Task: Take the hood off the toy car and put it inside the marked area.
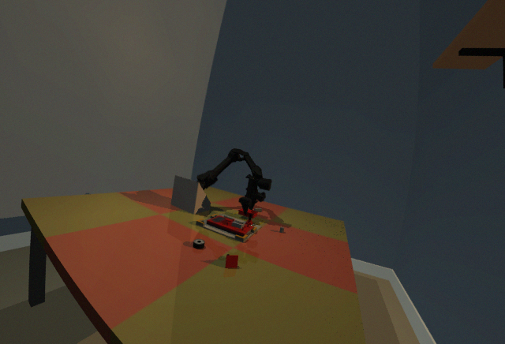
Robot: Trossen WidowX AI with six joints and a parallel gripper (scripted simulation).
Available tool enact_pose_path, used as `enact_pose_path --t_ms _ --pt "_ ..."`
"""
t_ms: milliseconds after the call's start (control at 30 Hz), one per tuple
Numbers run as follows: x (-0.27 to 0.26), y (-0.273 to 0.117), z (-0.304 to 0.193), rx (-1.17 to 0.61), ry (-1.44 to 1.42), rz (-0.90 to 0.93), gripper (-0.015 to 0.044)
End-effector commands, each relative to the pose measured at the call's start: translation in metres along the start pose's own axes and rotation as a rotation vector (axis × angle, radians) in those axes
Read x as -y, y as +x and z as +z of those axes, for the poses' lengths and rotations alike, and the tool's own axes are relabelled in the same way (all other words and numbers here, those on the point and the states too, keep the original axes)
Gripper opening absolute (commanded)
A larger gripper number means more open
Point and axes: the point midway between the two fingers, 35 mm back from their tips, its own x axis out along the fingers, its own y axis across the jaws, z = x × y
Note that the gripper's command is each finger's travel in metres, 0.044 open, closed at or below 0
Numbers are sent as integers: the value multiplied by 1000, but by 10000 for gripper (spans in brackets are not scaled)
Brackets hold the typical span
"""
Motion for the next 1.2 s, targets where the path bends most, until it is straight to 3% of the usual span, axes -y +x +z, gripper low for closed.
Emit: enact_pose_path --t_ms 0,1167 --pt "0 2 0 0 4 4 0" --pt "-1 19 0 0 4 5 0"
